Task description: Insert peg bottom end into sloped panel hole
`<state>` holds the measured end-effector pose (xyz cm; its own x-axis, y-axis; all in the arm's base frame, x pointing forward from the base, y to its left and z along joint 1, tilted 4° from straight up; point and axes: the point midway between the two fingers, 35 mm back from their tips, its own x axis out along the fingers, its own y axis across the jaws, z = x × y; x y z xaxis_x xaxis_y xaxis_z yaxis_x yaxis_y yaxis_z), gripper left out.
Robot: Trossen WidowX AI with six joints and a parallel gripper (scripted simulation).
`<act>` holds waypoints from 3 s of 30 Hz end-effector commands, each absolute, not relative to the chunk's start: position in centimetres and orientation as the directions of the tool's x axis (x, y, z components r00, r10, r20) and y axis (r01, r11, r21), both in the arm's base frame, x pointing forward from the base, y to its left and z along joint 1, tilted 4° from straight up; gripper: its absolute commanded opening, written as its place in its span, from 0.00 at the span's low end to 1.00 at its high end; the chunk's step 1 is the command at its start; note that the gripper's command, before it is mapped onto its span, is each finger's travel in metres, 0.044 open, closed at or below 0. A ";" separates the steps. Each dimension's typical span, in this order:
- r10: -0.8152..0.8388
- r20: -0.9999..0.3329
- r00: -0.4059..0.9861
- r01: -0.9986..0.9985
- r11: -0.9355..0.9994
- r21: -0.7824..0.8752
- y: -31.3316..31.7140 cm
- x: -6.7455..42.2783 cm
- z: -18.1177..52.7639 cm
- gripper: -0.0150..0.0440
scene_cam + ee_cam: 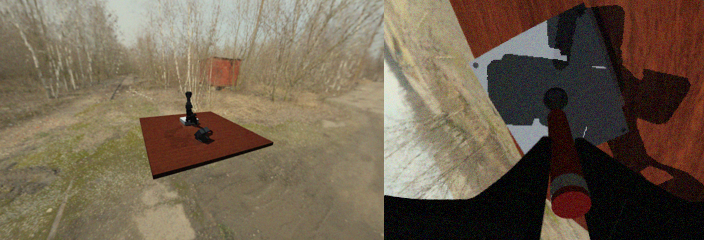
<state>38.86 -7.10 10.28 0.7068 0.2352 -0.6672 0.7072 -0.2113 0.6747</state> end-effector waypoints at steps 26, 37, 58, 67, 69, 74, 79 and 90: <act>0.233 -0.663 0.711 0.703 -0.208 0.680 -6.6 40.8 8.2 0.25; 0.234 -0.660 0.714 0.700 -0.205 0.684 -6.6 40.8 8.3 0.25; 0.234 -0.660 0.714 0.700 -0.205 0.684 -6.5 41.0 7.8 0.25; 0.234 -0.660 0.714 0.700 -0.205 0.684 -6.4 41.3 7.5 0.25; 0.234 -0.660 0.714 0.700 -0.205 0.684 -6.4 41.4 7.4 0.25; 0.234 -0.659 0.714 0.699 -0.205 0.685 -6.3 41.6 7.2 0.25; 0.235 -0.659 0.714 0.699 -0.205 0.685 -6.2 41.9 7.0 0.25; 0.235 -0.659 0.715 0.699 -0.205 0.685 -6.0 42.4 6.5 0.25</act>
<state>42.24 -6.08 6.79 0.7172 0.2363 -0.6555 0.6961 -0.2017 0.6890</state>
